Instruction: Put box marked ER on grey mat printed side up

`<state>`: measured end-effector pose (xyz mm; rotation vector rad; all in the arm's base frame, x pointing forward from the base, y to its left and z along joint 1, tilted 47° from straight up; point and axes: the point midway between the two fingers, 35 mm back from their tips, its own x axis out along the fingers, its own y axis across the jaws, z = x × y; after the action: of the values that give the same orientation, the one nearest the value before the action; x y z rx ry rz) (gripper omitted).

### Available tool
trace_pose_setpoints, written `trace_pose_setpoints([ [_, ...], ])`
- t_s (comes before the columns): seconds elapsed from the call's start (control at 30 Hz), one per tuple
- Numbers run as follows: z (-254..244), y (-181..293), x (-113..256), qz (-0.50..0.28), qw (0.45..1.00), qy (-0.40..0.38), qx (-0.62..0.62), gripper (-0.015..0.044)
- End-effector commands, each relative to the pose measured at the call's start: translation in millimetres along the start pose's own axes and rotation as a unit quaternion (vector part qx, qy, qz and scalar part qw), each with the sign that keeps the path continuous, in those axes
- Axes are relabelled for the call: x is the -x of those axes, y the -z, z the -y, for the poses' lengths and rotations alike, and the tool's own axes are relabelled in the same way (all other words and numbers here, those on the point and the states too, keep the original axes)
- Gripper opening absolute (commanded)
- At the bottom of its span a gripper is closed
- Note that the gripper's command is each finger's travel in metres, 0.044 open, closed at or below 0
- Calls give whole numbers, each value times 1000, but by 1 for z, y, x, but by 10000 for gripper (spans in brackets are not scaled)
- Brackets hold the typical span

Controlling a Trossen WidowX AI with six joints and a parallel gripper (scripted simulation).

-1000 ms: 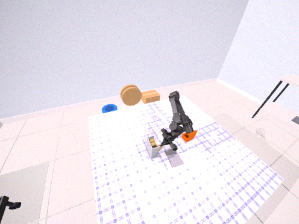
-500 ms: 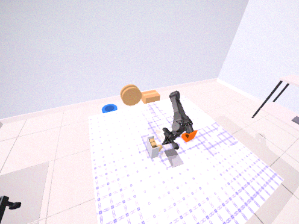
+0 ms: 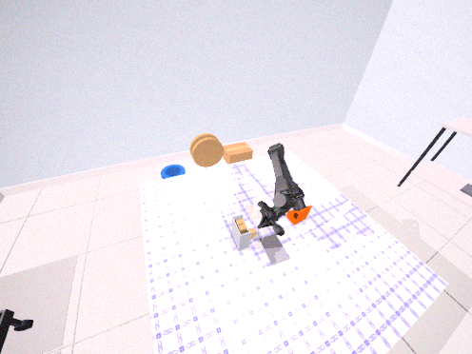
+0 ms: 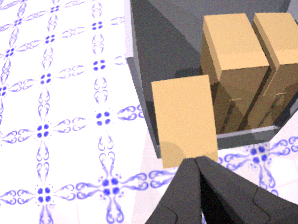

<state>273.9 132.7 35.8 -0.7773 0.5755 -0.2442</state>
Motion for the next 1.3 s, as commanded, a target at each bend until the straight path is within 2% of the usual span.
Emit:
trace_pose_setpoints([
  [0.0,0,0,0,0,1000,0,0,0],
  [0.17,0,0,0,0,1000,0,0,0],
  [0.47,-3,-4,-1,-15,996,-2,-86,235],
  [1.27,-7,-16,1,-63,934,14,-351,235],
])
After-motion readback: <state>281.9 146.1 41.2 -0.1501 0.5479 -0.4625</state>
